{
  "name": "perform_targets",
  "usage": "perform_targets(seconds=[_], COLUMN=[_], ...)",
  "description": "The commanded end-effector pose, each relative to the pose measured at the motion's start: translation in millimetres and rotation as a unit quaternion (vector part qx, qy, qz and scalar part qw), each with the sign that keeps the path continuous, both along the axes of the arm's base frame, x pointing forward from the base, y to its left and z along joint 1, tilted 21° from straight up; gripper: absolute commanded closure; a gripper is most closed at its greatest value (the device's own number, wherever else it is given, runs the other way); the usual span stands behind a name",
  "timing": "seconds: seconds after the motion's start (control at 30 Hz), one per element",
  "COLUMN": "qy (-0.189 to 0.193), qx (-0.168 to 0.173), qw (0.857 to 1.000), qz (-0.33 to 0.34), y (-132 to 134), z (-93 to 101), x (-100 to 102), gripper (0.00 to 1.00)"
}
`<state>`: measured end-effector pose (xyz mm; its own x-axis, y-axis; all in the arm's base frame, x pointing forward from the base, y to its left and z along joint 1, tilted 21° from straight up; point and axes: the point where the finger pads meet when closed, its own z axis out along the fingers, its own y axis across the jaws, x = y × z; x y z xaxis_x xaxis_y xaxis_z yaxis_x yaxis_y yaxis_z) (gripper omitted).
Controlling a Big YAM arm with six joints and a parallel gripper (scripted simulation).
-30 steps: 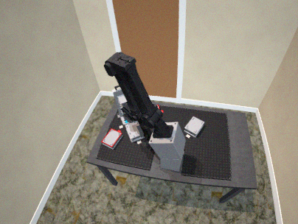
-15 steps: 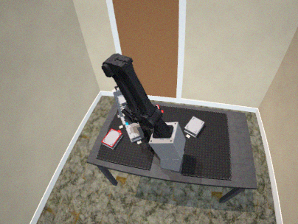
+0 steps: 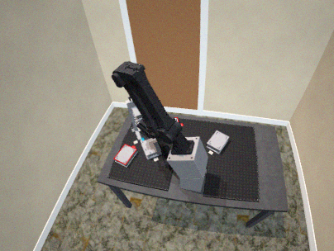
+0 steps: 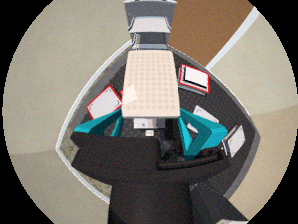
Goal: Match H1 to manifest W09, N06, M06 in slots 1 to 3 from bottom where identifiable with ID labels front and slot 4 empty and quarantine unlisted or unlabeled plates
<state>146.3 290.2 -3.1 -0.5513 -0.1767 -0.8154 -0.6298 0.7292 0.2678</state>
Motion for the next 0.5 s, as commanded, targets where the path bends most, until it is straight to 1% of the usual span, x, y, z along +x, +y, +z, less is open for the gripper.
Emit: perform_targets(seconds=[0.0, 0.47], qy=[-0.002, -0.002], qx=[0.017, 0.016], qw=[1.000, 1.000], qz=[0.000, 0.000], y=[8.5, 10.2], z=[4.5, -1.4], x=[0.2, 0.0], gripper=[0.14, 0.14])
